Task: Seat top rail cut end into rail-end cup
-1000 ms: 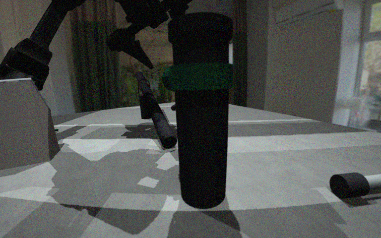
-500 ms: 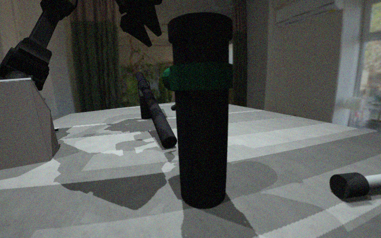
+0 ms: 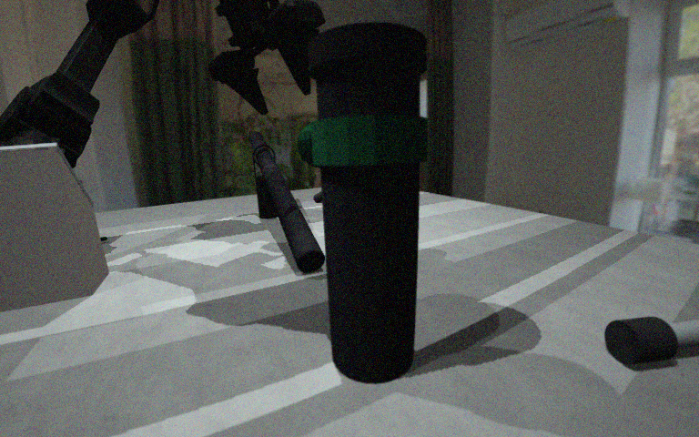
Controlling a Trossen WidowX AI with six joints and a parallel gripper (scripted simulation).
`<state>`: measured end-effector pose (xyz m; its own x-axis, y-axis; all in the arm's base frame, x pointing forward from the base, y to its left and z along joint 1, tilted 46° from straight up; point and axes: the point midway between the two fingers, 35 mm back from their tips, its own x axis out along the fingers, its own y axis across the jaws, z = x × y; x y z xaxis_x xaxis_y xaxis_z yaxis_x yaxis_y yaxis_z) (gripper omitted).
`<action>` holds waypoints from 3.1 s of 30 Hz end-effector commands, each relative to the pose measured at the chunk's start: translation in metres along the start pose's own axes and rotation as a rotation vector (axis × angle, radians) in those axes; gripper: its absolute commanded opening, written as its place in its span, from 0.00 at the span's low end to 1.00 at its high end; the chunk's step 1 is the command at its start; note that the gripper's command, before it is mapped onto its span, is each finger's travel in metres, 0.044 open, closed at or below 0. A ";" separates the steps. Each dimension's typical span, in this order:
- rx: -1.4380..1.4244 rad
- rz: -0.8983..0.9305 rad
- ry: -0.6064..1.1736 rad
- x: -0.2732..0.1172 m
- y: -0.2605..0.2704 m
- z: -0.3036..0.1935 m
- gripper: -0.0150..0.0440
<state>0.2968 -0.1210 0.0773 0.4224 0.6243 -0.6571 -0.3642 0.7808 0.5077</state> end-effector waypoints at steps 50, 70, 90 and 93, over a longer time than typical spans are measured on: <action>-1.002 0.307 0.185 0.136 0.040 -0.025 1.00; -1.002 0.309 0.182 0.166 0.047 -0.035 1.00; -1.002 0.310 0.182 0.169 0.048 -0.036 0.49; -1.002 0.310 0.182 0.169 0.048 -0.036 0.42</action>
<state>0.3211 0.0210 -0.0294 0.0955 0.7121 -0.6955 -0.9872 0.1577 0.0259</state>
